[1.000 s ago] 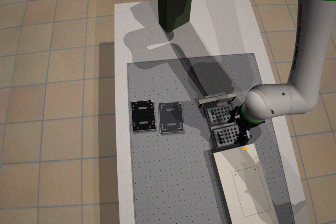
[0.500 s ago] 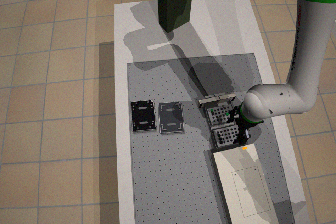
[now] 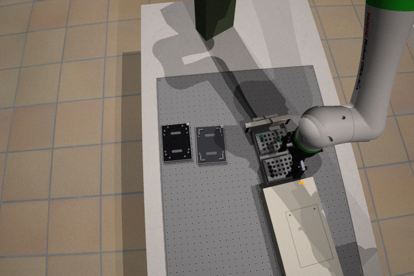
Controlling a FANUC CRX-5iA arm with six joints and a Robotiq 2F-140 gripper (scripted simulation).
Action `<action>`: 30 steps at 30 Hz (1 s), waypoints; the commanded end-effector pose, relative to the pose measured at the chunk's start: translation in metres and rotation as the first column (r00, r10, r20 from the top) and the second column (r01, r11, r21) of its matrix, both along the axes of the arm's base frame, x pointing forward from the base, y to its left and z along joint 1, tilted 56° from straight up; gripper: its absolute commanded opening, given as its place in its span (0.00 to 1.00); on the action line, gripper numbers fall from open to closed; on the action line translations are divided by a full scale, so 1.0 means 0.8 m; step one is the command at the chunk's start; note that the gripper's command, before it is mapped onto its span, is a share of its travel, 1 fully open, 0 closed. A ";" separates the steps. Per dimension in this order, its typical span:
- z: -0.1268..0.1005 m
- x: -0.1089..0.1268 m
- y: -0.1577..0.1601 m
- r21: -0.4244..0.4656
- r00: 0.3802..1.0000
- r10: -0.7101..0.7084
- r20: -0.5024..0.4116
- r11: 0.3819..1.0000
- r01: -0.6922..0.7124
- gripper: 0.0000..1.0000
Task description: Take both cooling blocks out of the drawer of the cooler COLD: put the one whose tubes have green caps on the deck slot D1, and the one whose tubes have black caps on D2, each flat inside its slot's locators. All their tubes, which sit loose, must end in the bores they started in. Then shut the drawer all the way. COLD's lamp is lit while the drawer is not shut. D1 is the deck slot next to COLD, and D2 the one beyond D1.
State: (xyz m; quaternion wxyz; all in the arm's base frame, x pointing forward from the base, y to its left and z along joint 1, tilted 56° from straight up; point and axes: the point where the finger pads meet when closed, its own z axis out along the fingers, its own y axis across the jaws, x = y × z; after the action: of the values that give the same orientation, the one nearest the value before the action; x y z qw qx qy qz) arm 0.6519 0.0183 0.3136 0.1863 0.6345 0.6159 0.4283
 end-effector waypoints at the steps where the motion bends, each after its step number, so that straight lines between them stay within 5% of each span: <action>1: -0.001 0.003 0.001 0.000 1.000 -0.001 0.002 1.000 0.001 0.66; 30: -0.026 0.035 0.013 0.000 1.000 -0.001 0.002 1.000 0.001 0.66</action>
State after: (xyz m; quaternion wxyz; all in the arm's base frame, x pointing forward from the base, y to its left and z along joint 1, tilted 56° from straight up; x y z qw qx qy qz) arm 0.6778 0.0287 0.2930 0.1863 0.6345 0.6158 0.4283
